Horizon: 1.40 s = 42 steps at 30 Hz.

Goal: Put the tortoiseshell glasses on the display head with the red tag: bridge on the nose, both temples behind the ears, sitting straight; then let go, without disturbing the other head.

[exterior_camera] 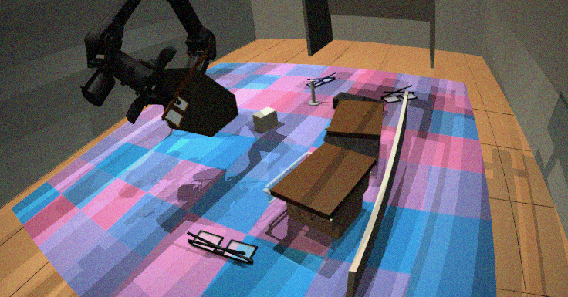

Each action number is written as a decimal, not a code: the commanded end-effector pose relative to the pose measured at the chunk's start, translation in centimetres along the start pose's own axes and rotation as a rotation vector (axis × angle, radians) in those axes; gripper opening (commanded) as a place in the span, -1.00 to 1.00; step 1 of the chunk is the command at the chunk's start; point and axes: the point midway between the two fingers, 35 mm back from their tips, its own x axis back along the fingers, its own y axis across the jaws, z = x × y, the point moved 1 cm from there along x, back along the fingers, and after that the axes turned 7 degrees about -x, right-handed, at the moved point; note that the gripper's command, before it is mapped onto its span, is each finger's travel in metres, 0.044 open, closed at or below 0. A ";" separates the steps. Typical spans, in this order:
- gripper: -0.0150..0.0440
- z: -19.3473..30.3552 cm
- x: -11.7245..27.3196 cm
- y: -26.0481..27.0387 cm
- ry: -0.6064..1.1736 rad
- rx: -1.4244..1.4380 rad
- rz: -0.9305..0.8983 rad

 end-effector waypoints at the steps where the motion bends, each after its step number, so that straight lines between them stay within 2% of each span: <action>1: -0.49 0.0 0.0 0.0 0.002 0.007 -0.001; 24: -0.49 0.0 0.0 -0.1 0.001 0.028 -0.005; 42: -0.49 -0.7 -2.5 -2.7 -0.078 0.744 -0.125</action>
